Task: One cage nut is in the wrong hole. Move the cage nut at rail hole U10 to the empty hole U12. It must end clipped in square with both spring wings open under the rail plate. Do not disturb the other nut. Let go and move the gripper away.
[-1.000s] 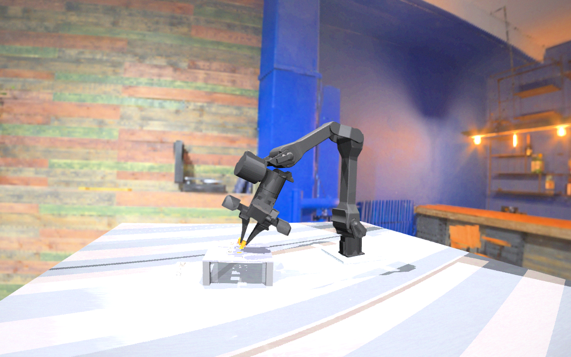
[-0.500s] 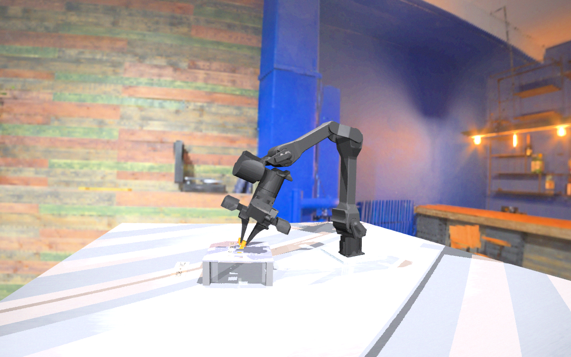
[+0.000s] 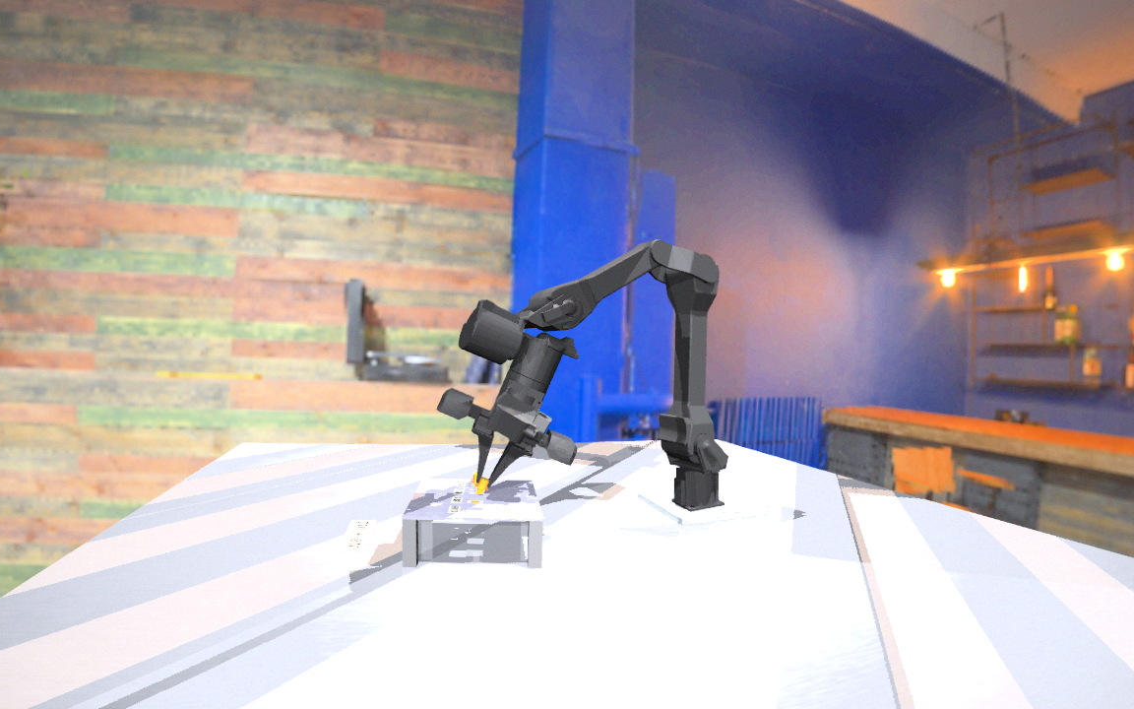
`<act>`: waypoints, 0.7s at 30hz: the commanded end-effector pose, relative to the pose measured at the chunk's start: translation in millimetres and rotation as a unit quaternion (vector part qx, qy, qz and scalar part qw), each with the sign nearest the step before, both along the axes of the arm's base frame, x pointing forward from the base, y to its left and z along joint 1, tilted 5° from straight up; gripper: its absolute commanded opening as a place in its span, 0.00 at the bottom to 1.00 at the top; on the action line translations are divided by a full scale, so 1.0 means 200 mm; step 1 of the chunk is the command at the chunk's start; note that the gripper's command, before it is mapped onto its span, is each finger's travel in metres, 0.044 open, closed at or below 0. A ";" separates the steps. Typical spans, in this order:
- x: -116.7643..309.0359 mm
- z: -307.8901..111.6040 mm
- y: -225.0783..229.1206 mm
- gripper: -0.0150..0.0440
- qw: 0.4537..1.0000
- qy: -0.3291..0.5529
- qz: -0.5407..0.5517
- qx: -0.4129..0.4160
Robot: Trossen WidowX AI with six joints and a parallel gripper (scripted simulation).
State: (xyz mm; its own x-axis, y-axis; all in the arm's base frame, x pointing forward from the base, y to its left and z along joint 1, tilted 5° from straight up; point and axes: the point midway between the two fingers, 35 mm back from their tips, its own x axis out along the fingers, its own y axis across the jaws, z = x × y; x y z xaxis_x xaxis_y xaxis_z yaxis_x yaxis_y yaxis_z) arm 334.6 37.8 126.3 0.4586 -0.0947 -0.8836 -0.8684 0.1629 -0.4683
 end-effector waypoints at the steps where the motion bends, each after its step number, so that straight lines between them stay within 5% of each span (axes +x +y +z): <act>1: 0.01 0.01 0.00 0.31 1.000 0.000 -0.001 0.003; 21: 0.01 0.01 0.00 0.31 1.000 0.014 -0.001 0.005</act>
